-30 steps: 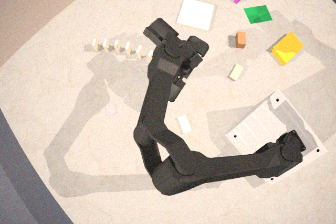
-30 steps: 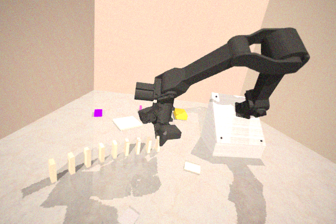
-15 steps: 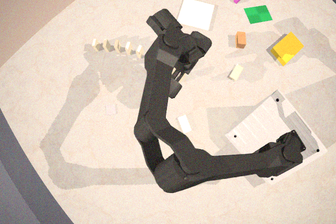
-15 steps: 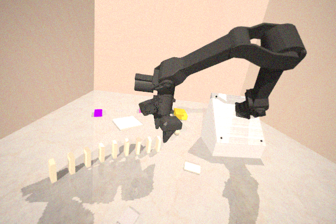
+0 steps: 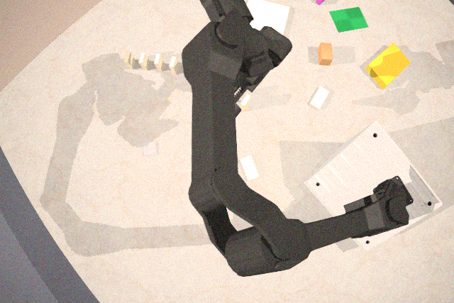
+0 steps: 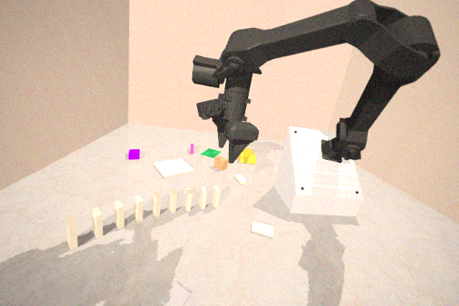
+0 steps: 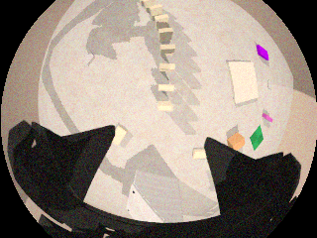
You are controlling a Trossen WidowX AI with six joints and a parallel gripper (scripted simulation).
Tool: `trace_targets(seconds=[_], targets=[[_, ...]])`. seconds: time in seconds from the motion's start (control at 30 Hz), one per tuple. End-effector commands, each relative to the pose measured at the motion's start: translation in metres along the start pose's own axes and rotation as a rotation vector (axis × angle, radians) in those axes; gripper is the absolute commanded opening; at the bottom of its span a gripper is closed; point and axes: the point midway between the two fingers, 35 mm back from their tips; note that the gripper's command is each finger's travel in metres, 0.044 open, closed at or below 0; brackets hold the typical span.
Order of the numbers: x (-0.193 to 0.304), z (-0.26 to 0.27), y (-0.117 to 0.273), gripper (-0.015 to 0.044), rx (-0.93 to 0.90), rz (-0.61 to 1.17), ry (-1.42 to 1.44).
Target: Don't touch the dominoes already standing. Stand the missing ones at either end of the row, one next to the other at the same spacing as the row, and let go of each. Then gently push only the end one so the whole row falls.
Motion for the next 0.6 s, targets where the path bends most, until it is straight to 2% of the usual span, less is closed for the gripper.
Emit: trace_targets(seconds=[0.0, 0.27, 0.57], targets=[[0.018, 0.032, -0.022, 0.0440, 0.003, 0.014, -0.138], [0.076, 0.083, -0.068, 0.0440, -0.013, 0.020, -0.518], [0.077, 0.083, -0.074, 0.0440, -0.013, 0.020, -0.526]])
Point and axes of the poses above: the point midway between the two fingers, 35 mm back from their tips, its own y axis back along the fingers, its own z axis across the jaws, x = y × z, and after that the axes turned 2 degrees about -y, right-handed
